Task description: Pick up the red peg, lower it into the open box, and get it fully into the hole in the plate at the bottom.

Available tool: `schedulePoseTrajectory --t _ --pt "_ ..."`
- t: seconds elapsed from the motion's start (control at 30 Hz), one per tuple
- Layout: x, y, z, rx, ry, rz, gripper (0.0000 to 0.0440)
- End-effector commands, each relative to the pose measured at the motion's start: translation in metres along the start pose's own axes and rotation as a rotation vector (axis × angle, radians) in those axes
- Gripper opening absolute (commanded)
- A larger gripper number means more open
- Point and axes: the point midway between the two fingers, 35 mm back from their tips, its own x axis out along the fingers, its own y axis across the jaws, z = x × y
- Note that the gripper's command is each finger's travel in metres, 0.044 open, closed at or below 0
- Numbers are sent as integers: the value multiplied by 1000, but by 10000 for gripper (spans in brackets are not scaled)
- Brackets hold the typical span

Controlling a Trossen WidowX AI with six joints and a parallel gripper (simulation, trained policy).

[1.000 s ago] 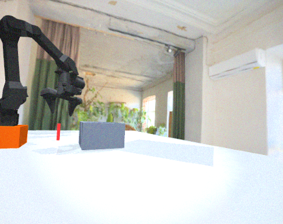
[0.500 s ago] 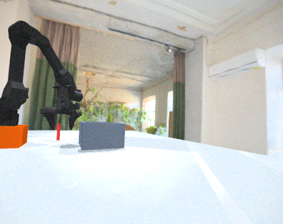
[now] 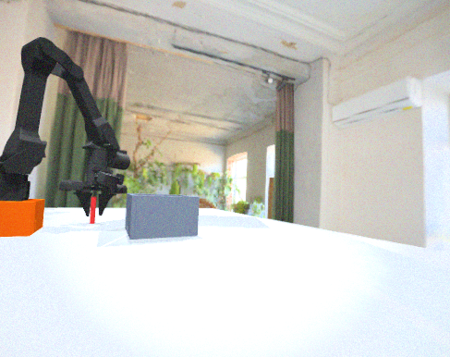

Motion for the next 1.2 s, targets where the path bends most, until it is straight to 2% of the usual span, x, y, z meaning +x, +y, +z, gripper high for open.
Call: schedulePoseTrajectory --t 0.0,0.1,0.13,0.73,1.17 --pt "-1 1 -2 -9 31 -8 86" --pt "-1 1 -2 -14 53 -15 8" --pt "-2 1 -1 -15 60 -17 0" --pt "-58 20 42 -138 -114 86 0" --pt "-103 39 87 -151 -204 127 0"
